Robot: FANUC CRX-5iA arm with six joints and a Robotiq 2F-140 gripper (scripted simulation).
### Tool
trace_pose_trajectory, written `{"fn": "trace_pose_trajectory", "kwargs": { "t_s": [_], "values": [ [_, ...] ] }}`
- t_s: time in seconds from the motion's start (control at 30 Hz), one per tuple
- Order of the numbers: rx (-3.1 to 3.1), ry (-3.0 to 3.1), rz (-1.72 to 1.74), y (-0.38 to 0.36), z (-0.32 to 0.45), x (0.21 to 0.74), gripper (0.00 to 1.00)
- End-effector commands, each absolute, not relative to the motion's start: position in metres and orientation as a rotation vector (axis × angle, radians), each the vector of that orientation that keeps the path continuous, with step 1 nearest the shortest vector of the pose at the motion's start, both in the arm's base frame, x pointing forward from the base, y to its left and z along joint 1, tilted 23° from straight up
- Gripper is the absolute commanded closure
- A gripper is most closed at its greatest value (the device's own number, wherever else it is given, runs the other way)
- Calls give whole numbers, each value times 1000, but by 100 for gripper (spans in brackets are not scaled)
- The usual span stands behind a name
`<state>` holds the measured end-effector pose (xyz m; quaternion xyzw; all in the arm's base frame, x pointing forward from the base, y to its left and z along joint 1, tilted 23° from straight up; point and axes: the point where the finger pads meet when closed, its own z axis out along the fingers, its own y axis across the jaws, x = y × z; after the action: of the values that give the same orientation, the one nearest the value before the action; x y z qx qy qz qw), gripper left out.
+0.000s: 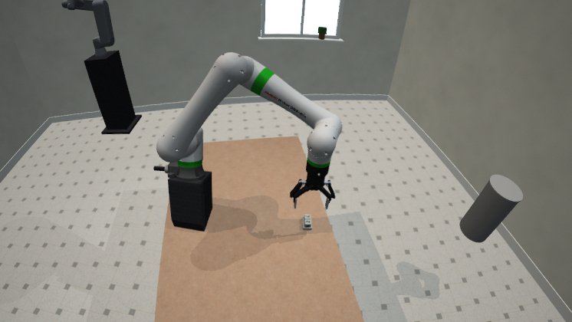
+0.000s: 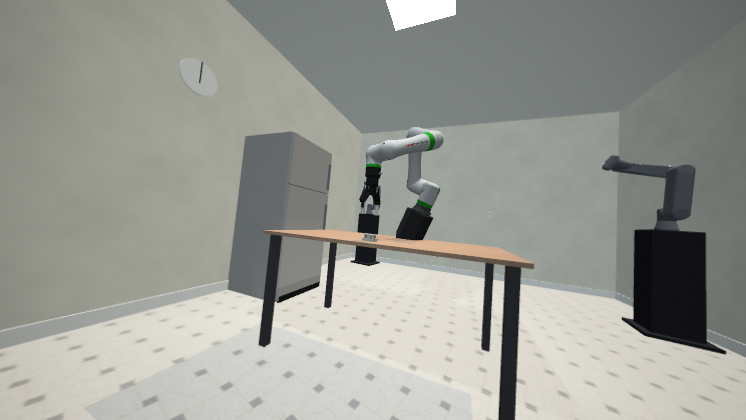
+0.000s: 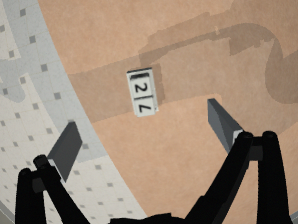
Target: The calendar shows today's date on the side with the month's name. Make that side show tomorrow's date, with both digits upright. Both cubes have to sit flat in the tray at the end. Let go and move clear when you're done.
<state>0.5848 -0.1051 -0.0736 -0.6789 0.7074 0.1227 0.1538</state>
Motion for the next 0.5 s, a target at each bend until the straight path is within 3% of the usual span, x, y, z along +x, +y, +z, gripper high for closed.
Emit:
{"fn": "trace_pose_trajectory", "kwargs": {
  "t_s": [0.0, 0.47],
  "values": [
    [-1944, 2029, 355, -105, -74, 585, 0],
    [-1926, 2049, 360, -105, -74, 585, 0]
  ]
}}
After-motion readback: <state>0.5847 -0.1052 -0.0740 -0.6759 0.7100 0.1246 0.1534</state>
